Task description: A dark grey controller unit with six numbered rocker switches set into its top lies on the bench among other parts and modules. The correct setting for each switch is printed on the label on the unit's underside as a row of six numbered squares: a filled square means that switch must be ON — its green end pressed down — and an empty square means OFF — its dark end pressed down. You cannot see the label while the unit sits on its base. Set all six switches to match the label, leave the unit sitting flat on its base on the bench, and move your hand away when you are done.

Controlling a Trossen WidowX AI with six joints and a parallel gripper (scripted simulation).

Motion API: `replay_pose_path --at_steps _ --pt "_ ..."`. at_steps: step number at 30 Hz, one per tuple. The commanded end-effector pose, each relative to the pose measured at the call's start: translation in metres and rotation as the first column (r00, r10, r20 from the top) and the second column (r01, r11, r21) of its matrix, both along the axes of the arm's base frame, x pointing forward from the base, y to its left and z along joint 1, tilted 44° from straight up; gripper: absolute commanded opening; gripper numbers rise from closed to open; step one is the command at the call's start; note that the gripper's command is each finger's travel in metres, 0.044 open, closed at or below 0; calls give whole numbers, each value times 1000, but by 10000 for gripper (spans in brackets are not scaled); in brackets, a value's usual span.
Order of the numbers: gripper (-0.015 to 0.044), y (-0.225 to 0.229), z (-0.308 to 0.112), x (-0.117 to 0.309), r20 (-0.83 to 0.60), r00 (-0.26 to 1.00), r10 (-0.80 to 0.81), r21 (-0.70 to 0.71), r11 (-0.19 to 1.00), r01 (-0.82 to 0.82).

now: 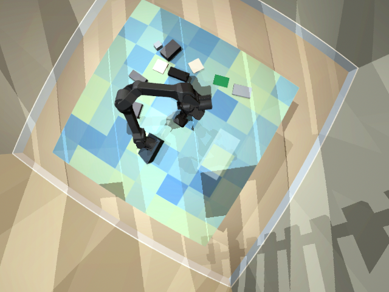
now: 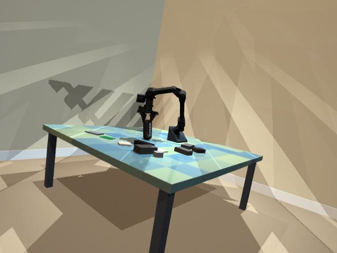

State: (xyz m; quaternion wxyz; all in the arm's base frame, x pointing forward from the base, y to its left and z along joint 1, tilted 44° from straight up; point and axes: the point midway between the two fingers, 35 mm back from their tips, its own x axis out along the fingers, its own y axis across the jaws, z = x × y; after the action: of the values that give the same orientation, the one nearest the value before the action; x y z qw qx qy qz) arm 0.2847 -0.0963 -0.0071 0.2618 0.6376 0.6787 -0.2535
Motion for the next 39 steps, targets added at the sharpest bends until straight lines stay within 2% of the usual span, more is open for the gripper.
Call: replay_pose_path --at_steps 1,39 --pt "338 2 -7 -1 -15 1000 12 -8 1000 -12" --pt "338 -12 -32 -1 -11 1000 13 -75 997 -13"
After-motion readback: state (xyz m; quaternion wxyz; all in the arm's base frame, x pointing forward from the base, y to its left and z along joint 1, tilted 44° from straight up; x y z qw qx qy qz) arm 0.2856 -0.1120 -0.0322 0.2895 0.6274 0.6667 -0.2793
